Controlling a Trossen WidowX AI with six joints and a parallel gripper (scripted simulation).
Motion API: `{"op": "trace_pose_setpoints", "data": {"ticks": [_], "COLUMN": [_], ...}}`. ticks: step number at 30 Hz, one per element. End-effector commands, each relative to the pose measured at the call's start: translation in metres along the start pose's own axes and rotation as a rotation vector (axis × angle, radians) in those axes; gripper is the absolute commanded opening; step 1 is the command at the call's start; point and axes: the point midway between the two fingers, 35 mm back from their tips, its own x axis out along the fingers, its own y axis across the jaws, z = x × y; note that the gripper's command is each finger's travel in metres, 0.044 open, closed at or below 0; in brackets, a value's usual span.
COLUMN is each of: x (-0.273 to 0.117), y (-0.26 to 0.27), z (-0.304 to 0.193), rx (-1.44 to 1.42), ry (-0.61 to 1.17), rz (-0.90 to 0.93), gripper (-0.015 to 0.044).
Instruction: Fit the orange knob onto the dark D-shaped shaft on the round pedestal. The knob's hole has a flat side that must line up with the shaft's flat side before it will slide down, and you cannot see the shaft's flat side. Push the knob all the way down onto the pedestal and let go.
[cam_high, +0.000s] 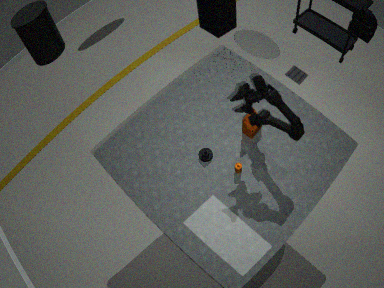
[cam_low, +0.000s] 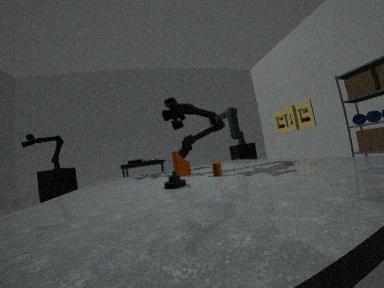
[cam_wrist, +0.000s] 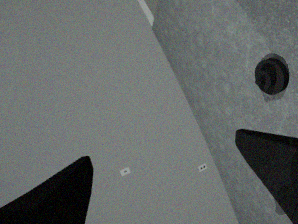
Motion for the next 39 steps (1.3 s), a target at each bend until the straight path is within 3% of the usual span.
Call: {"op": "trace_pose_setpoints", "data": {"ticks": [1,13,26,35,39], "x": [0.026,0.093,0.107,0.109,0.116], "y": [-0.009,-0.081,-0.208,-0.212,-0.242], "z": [-0.024,-0.109,-0.182,-0.187,-0.183], "rx": [-0.235,-1.034,-1.783,-1.791,-1.790], "ry": [0.080,0.517,1.306,1.319,1.320], "rz": [-0.163,-0.611,-0.924,-0.926,-0.925], "gripper": [0.0440,0.0440,0.0440,0.0440,0.0440]}}
